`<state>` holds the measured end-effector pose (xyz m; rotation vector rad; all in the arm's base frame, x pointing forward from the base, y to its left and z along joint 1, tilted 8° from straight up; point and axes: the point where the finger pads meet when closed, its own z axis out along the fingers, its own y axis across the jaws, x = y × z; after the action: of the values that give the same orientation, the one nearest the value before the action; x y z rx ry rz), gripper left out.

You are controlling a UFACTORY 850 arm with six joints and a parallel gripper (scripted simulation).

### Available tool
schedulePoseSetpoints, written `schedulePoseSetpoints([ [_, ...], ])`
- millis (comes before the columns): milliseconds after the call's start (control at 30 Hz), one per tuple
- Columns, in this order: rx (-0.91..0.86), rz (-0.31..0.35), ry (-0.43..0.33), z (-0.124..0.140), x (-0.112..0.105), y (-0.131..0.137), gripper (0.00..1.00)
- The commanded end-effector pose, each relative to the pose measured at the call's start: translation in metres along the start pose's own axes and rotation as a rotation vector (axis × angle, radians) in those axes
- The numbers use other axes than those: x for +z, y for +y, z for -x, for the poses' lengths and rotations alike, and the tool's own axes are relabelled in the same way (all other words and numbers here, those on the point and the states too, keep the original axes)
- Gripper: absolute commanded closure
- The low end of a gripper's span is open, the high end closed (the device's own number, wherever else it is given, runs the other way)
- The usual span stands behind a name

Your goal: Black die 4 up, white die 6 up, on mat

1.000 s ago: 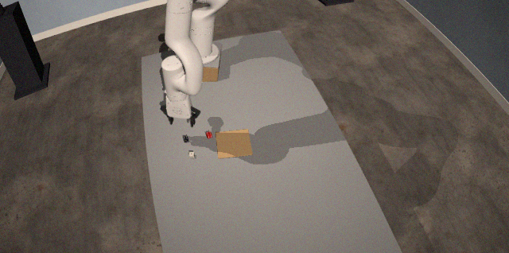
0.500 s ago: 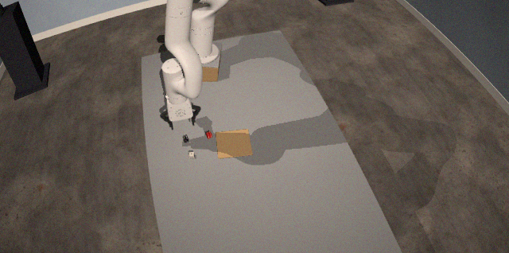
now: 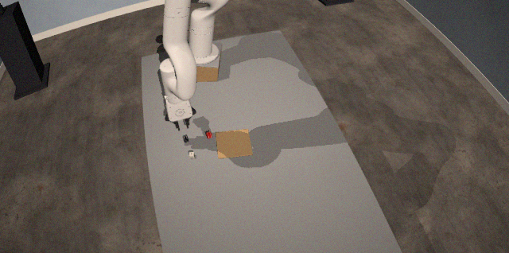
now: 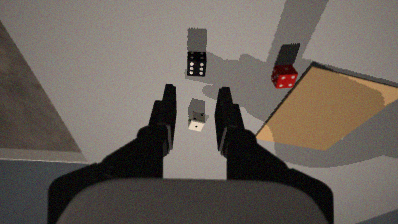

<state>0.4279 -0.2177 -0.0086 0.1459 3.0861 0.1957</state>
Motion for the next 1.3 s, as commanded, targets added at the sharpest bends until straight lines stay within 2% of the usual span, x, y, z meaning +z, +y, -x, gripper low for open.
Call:
schedulePoseSetpoints([
  [0, -0.001, 0.001, -0.006, 0.0007, -0.0005, -0.0003, 0.64],
  [900, -0.001, 0.001, -0.006, 0.0007, -0.0002, -0.0003, 0.64],
  [1267, -0.001, 0.001, -0.007, 0.0007, 0.0064, -0.0002, 0.64],
])
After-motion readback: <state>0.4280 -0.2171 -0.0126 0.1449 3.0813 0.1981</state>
